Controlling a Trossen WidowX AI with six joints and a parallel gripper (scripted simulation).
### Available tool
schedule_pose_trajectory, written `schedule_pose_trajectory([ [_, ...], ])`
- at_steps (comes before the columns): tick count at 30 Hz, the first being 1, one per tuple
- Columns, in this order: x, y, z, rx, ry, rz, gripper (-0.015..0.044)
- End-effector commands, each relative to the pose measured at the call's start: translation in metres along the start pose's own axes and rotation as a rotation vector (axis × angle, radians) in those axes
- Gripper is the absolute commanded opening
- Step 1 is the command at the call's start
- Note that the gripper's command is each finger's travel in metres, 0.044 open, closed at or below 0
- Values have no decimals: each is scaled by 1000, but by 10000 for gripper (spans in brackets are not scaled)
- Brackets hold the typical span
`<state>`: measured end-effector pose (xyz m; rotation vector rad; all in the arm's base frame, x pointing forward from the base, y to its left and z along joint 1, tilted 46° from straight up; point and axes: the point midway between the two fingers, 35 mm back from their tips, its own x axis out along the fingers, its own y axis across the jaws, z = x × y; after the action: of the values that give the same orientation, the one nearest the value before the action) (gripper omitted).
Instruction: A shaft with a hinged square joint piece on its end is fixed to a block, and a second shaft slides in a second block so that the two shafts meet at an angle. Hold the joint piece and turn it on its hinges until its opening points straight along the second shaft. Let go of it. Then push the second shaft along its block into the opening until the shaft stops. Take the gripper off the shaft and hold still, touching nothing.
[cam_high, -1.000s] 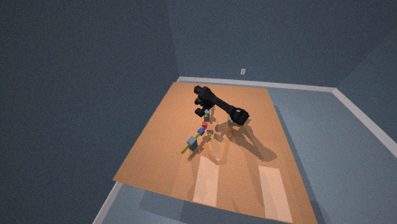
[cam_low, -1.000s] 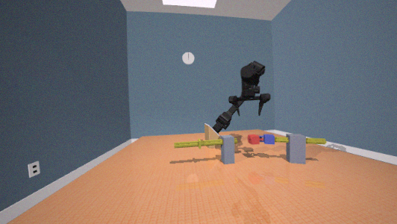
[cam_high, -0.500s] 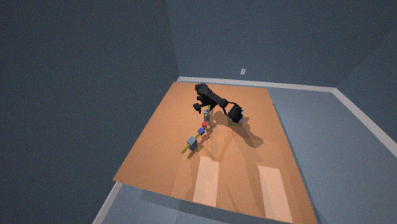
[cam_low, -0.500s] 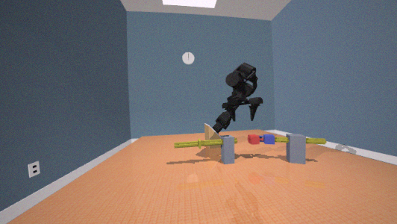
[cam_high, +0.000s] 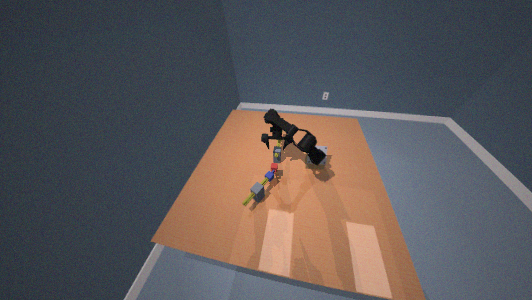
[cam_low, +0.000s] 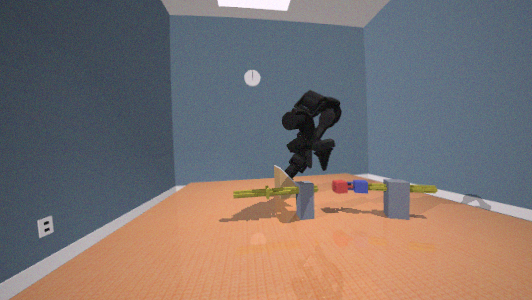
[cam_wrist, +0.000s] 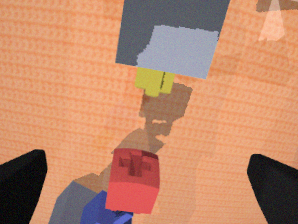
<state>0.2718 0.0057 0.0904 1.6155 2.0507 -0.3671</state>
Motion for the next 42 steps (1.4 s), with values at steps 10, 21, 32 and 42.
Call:
schedule_pose_trajectory([
  [10,4,-3,7,110,36,-1,440],
  [21,-8,1,45,-178,-12,-4,440],
  [32,-20,-1,97,-550,-72,-32,440],
  [42,-32,-8,146,-882,-119,-75,440],
])
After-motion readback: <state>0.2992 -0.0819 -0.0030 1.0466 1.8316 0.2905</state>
